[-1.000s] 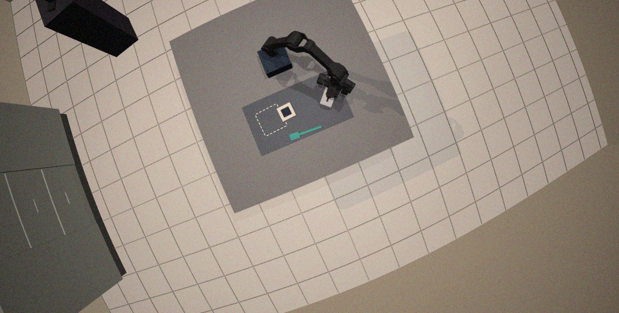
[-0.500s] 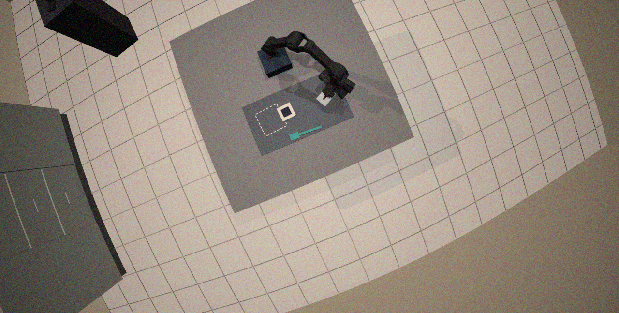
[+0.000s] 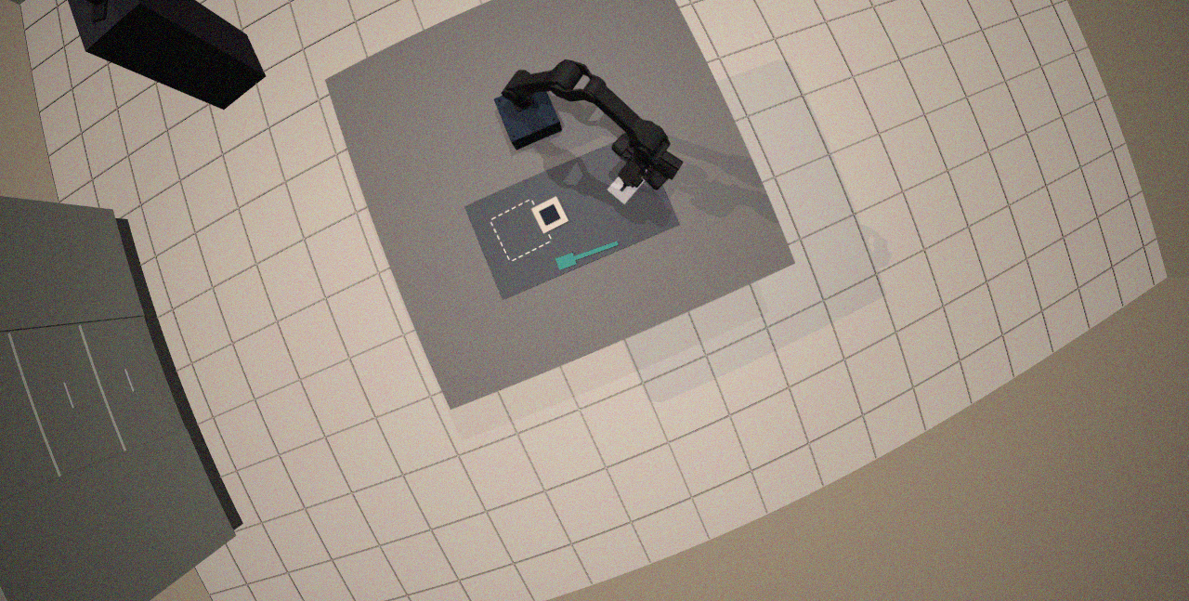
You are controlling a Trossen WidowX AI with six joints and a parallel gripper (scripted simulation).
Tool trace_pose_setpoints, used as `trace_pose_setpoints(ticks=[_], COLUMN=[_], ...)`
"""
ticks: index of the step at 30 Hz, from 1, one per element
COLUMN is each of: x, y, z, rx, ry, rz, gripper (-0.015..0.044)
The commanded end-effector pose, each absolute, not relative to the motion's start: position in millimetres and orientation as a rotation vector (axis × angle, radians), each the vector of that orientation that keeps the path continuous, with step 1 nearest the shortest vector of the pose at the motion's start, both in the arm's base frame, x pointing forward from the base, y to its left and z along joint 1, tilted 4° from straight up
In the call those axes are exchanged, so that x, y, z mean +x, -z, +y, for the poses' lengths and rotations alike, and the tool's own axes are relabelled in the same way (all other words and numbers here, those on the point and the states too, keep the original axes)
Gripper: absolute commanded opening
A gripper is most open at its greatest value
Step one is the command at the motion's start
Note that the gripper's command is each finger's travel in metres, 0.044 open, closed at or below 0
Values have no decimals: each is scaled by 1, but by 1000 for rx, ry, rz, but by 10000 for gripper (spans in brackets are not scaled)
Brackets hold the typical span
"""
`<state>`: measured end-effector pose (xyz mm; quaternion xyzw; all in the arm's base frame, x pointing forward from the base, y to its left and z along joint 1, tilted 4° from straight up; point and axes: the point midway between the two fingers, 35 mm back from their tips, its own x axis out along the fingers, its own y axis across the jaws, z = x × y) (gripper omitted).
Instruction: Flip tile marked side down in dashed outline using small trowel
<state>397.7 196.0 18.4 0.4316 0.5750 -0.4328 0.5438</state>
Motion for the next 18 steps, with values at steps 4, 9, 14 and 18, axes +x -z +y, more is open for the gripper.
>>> trace_pose_setpoints(ticks=[4,9,14,18], x=[397,397,396,396], y=[-18,-18,-61,-63], z=[196,196,193,193], rx=[1026,1026,1041,1042], ry=[1033,1033,1049,1050], rz=[1364,1364,1356,1355], gripper=[270,270,270,270])
